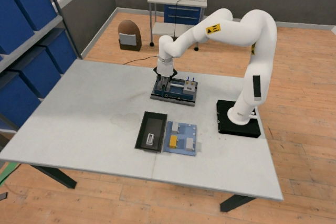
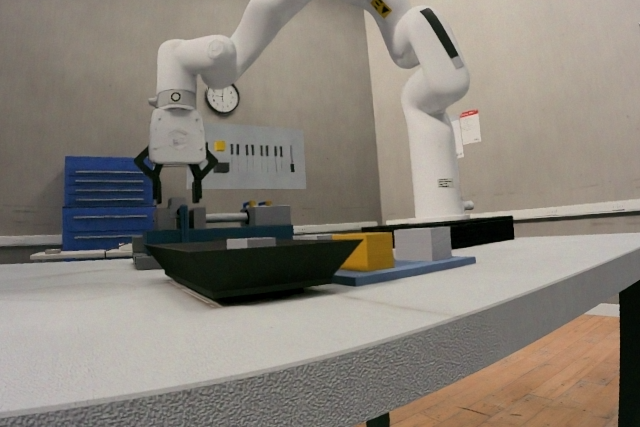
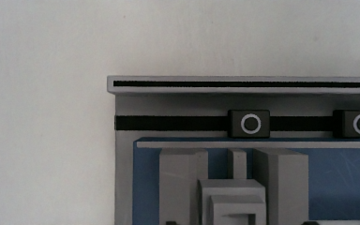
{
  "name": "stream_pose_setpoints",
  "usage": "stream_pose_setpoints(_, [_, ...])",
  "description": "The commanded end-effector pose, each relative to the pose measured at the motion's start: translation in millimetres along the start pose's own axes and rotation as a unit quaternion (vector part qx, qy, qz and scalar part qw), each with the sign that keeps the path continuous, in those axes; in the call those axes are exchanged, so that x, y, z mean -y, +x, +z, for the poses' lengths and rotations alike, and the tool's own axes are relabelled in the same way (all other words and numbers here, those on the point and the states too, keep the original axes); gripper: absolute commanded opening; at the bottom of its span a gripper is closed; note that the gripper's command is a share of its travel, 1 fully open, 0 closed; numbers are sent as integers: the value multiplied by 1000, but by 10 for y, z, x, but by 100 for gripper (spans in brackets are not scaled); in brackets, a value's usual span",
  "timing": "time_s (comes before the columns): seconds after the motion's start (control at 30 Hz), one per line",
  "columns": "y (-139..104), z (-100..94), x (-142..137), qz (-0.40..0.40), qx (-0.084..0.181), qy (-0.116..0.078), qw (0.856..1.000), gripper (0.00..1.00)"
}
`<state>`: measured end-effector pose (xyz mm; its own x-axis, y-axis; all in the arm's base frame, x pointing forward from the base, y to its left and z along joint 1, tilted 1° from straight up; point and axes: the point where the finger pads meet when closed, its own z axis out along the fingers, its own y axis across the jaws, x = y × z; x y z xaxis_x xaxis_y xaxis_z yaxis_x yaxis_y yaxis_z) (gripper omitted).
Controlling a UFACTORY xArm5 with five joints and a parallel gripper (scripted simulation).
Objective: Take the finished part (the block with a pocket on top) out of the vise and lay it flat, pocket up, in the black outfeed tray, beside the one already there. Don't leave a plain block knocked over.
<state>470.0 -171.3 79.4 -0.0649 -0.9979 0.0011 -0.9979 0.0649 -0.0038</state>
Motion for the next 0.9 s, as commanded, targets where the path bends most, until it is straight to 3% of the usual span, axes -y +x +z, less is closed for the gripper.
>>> stream_pose_setpoints(0.0, [4, -13, 15, 0, -1, 2, 1000, 69])
stream_pose_setpoints(0.57, [4, -12, 15, 0, -1, 2, 1000, 69])
stream_pose_setpoints(0.6, [4, -12, 15, 0, -1, 2, 1000, 0])
stream_pose_setpoints(0.87, [4, -12, 15, 0, -1, 2, 1000, 0])
